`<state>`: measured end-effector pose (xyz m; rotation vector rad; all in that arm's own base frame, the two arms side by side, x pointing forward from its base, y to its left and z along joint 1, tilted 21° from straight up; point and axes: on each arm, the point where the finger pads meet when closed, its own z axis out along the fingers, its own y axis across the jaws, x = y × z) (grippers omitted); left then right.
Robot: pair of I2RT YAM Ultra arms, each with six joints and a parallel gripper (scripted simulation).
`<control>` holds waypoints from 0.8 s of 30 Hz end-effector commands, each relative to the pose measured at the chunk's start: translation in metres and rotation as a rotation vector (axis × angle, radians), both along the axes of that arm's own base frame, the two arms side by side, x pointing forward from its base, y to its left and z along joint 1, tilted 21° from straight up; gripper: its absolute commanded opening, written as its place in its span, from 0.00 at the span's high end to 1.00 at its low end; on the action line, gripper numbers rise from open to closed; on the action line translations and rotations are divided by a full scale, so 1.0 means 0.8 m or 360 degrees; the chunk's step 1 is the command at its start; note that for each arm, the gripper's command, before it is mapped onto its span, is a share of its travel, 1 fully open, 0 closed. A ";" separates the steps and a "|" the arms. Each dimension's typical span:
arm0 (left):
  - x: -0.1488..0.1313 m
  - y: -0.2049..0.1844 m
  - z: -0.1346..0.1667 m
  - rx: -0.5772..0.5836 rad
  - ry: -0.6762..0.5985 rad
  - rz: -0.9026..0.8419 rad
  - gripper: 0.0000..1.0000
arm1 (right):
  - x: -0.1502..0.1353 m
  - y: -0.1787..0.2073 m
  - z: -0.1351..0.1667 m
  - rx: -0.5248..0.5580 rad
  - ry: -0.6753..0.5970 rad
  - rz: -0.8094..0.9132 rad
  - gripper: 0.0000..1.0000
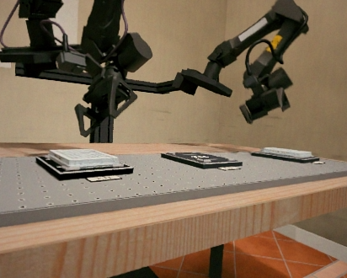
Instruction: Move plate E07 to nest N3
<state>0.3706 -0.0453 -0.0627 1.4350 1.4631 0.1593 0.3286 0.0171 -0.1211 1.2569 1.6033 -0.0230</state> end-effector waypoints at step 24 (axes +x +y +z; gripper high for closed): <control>-0.052 -0.246 0.060 -0.0374 0.0199 0.0018 0.00 | 0.081 -0.009 -0.001 -0.0451 0.1030 0.0728 0.00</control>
